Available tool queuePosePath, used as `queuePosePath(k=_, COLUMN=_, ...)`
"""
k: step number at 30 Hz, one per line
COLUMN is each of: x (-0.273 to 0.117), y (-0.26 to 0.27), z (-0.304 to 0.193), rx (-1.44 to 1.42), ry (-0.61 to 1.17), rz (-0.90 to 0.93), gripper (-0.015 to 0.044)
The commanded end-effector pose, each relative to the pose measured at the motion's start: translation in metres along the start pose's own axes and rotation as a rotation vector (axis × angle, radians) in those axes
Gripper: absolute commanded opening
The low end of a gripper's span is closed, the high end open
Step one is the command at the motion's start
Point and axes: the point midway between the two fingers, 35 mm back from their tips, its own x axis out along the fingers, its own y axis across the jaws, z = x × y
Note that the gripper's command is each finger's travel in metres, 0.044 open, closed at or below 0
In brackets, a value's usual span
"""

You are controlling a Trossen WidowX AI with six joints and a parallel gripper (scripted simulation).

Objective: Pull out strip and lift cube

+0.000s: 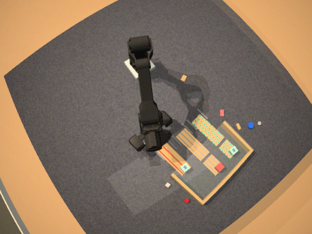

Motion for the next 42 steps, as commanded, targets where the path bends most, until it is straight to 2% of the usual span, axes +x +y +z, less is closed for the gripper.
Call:
queuePosePath(k=1, x=0.004, y=0.001, z=-0.013, rx=0.002, ry=0.02, rz=0.01, gripper=0.0)
queuePosePath(k=42, x=0.004, y=-0.001, z=-0.074, rx=0.002, ry=0.025, rz=0.009, gripper=0.0)
